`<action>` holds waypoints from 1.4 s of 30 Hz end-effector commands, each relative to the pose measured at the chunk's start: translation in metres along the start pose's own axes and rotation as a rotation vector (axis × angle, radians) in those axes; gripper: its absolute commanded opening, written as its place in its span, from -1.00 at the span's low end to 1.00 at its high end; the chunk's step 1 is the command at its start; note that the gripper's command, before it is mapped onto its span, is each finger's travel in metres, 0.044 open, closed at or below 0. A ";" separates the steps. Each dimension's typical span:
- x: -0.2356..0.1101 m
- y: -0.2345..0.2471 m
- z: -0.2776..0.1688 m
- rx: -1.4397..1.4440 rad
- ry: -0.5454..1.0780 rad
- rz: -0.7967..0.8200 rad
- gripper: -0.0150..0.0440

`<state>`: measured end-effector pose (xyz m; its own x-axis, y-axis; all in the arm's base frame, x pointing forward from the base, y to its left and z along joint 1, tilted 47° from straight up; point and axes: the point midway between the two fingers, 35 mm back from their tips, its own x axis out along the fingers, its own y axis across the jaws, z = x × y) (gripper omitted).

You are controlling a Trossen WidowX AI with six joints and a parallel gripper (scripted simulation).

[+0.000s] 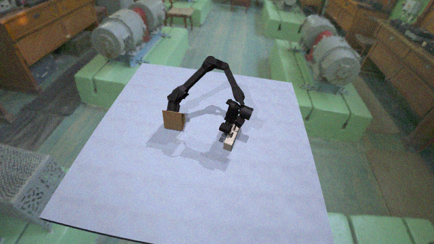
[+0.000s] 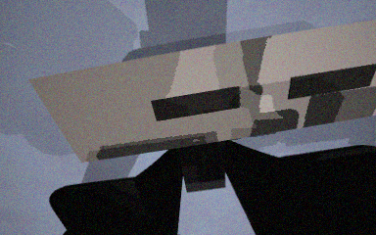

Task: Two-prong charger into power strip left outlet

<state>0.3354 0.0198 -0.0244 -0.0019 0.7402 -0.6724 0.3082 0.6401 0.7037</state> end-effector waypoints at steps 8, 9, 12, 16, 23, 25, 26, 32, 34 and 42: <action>-0.001 0.001 0.007 -0.016 -0.020 0.001 -0.49; -0.001 0.001 0.007 -0.016 -0.020 0.001 -0.49; -0.001 0.001 0.008 -0.016 -0.020 0.001 -0.49; -0.001 0.001 0.008 -0.016 -0.020 0.001 -0.49; 0.000 0.000 0.000 0.001 0.001 0.000 -0.49; 0.000 0.000 0.000 0.001 0.001 0.000 -0.49; 0.000 0.000 0.000 0.001 0.001 0.000 -0.49; 0.000 0.000 0.000 0.001 0.001 0.000 0.04; 0.000 0.000 0.000 0.001 0.001 0.000 0.22; 0.000 0.000 0.000 0.001 0.001 0.000 0.93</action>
<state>0.3352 0.0201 -0.0248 -0.0035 0.7410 -0.6715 0.3098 0.6392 0.7039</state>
